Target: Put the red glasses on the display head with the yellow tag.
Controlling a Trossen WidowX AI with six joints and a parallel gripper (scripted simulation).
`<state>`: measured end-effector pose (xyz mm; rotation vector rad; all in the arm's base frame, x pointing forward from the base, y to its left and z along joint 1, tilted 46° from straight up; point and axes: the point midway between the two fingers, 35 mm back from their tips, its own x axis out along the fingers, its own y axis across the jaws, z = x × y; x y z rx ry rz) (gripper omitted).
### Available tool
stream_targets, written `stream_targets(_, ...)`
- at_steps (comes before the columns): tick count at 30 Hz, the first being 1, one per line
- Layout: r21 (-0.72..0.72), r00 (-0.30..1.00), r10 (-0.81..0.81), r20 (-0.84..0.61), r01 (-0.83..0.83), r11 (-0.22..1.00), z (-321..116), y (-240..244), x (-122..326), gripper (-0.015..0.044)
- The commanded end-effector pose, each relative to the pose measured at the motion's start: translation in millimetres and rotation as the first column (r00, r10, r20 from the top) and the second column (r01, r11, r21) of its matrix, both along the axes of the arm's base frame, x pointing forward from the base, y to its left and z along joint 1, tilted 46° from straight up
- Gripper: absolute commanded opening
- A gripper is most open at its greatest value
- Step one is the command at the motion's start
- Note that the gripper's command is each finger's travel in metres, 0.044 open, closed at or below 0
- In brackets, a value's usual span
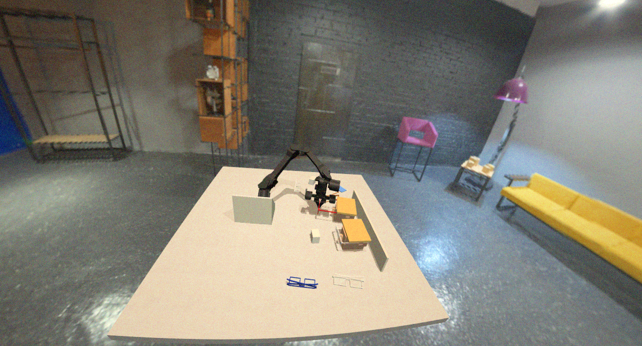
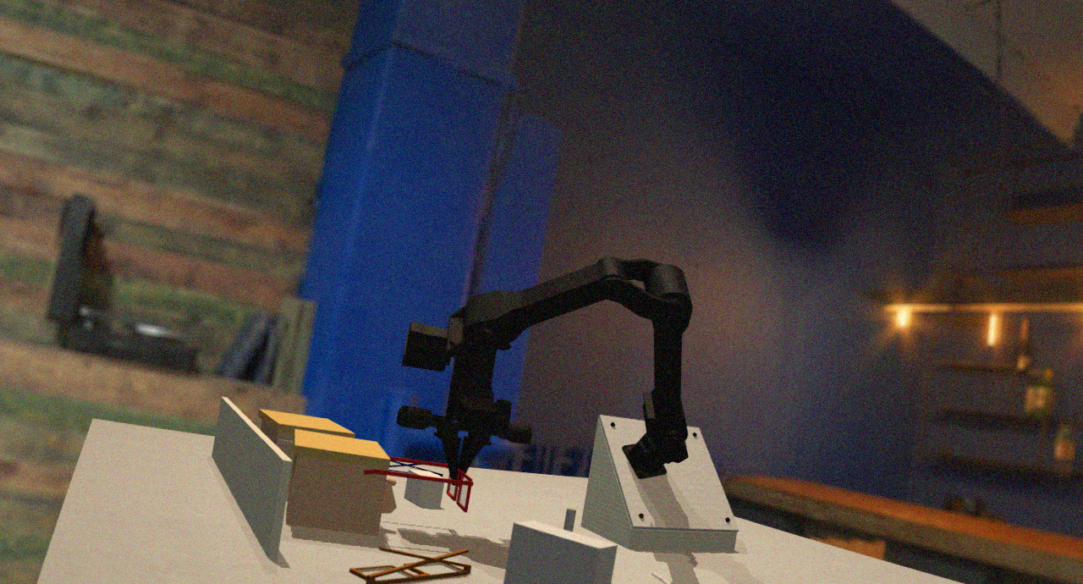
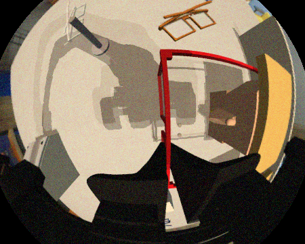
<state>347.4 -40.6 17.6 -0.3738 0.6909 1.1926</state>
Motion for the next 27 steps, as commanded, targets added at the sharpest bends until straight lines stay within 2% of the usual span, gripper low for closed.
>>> stream_targets(1, 0.006, 1.0, -0.003, -0.006, 0.003, 1.0, -1, -2, 6, 0.0)
stream_targets(27, 0.005, 1.0, -0.003, -0.003, 0.003, 1.0, -3, -16, 43, 0.0)
